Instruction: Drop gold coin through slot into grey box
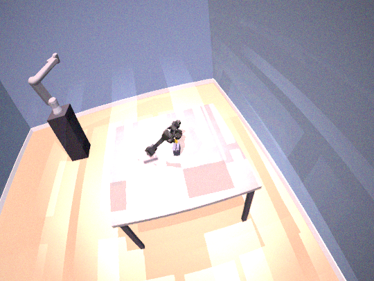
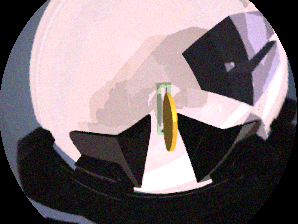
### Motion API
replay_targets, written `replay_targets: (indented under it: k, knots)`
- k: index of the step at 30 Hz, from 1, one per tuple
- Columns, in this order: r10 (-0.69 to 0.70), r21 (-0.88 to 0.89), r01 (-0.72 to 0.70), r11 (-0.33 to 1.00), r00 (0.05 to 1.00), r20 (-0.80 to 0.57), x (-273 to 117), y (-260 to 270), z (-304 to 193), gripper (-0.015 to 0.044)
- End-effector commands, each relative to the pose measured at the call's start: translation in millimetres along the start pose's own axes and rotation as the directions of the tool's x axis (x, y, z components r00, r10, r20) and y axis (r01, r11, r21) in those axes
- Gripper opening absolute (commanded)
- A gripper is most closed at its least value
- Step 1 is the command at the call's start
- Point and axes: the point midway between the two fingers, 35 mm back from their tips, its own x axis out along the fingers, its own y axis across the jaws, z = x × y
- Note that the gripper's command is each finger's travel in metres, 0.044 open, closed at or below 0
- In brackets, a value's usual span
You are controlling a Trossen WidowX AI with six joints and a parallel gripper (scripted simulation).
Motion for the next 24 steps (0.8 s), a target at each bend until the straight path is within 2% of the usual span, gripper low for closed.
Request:
replay_targets:
  k: [1,4,10,24]
  knots:
    - [-0.006,-0.006,0.006,1.000,1.000,0.004,7.1,-2.4,0.0,0.0161]
    - [-0.006,-0.006,0.006,1.000,1.000,0.004,9.2,-2.7,0.0,0.0161]
    - [-0.006,-0.006,0.006,1.000,1.000,0.004,9.2,-2.7,0.0,0.0003]
    - [0.028,-0.015,-0.027,1.000,0.999,0.016,3.2,2.8,1.6,0.0000]
